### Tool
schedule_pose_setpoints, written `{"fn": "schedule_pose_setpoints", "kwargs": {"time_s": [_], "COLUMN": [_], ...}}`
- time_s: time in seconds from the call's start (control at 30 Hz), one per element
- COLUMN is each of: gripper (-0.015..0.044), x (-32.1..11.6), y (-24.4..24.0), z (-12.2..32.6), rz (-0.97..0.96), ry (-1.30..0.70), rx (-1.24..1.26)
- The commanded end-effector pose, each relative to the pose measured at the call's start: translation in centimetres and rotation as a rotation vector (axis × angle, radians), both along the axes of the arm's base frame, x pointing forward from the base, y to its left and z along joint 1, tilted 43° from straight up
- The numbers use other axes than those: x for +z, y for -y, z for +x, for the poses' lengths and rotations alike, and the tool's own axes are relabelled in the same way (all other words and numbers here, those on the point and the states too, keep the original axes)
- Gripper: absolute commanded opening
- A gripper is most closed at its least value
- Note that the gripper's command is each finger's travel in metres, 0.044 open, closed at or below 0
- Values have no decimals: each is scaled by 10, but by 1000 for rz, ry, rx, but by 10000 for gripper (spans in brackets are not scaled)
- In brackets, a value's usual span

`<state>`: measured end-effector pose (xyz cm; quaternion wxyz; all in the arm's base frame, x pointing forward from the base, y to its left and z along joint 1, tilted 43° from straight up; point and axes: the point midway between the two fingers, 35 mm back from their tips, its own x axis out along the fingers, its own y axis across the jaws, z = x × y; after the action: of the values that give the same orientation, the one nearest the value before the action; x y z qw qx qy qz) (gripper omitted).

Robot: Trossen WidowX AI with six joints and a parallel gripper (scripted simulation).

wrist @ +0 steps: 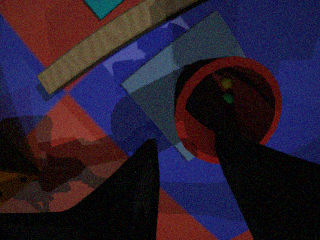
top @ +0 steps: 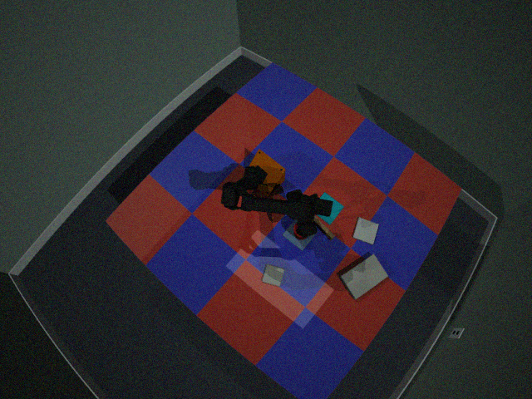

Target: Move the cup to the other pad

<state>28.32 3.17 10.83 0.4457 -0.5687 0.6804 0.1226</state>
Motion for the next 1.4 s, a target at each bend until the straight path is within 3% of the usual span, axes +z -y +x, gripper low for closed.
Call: {"fn": "schedule_pose_setpoints", "kwargs": {"time_s": [0.0, 1.37], "gripper": [148, 148], "x": [0, -45], "y": [-1, 41], "z": [1, 4], "rz": [-17, -18], "ry": [-18, -17], "rx": [15, 15]}}
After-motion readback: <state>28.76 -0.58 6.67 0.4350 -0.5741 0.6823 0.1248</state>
